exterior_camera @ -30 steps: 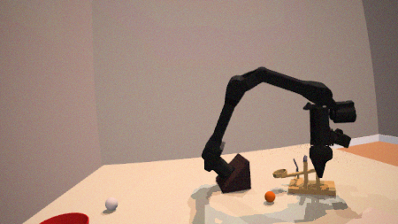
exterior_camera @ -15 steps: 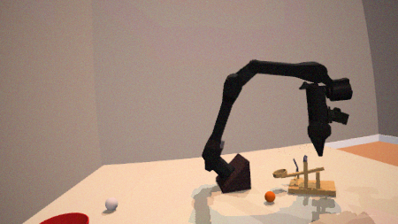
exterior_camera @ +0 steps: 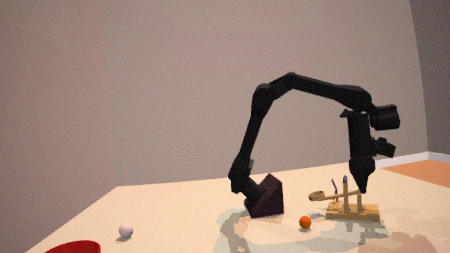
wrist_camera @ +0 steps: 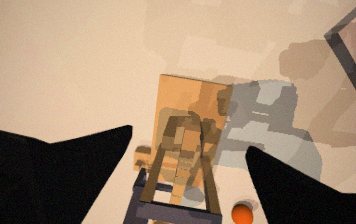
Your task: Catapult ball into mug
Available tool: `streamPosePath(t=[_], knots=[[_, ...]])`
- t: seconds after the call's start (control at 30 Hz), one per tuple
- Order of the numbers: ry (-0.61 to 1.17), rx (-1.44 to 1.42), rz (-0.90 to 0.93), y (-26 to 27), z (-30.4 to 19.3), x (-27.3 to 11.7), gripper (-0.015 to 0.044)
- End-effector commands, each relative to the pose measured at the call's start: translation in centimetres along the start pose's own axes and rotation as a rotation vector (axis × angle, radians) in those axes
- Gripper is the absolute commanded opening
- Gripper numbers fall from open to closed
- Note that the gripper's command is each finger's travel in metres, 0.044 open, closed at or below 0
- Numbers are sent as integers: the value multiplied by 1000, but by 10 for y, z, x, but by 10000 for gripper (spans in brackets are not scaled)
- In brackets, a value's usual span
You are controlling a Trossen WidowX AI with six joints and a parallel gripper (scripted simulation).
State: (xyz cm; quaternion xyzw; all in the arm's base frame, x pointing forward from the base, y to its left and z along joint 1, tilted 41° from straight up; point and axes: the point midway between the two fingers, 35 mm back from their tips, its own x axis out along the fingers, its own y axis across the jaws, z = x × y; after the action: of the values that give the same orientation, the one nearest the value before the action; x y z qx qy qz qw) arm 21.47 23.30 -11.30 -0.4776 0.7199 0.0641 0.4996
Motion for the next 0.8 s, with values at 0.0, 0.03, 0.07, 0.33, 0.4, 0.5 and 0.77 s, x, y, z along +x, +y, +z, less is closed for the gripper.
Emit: streamPosePath(t=[0.0,0.03,0.07,0.33,0.4,0.5,0.77], knots=[[7,-5,-7,-1,-1,8,440],[7,-5,-7,-1,-1,10,440],[7,-5,-7,-1,-1,11,440],[7,-5,-7,-1,-1,24,440],[7,-5,-7,-1,-1,28,440],[7,-5,-7,-1,-2,33,440],[7,-5,-8,-1,-3,46,440]])
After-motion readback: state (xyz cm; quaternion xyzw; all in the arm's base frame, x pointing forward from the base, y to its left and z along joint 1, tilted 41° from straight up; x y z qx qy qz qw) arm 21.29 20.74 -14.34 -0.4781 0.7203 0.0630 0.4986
